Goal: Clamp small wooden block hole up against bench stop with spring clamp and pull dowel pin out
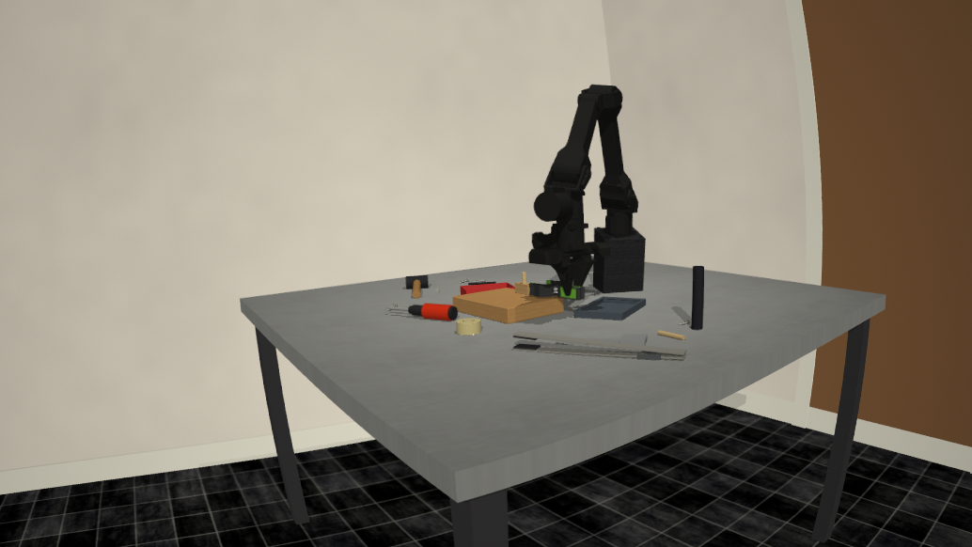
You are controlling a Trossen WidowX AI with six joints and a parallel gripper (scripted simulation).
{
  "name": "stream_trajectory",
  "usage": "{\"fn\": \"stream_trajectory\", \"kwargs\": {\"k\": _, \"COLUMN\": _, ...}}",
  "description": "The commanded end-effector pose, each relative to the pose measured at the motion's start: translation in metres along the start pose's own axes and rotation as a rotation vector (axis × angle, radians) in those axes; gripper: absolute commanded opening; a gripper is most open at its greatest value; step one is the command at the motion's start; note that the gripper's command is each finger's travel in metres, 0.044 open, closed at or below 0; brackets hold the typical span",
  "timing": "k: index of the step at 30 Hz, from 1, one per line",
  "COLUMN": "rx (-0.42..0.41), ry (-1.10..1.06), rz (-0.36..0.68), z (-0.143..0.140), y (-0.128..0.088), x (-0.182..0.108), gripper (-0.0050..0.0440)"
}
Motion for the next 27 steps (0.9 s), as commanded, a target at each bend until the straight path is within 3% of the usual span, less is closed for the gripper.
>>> {"fn": "stream_trajectory", "kwargs": {"k": 1, "rx": -0.007, "ry": 0.006, "rz": -0.001, "z": -0.001, "y": 0.001, "x": 0.003, "gripper": 0.0000}}
{"fn": "stream_trajectory", "kwargs": {"k": 27, "rx": -0.009, "ry": 0.010, "rz": -0.002, "z": -0.004, "y": 0.001, "x": 0.020, "gripper": 0.0000}}
Point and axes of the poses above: the point midway between the two fingers, 35 mm back from their tips, its own y axis out along the fingers, its own z axis across the jaws, x = y × z, the point moved 6 cm from there along -y, back along the fingers, and after that the axes turned 10 degrees about -y, right-handed, at the moved point
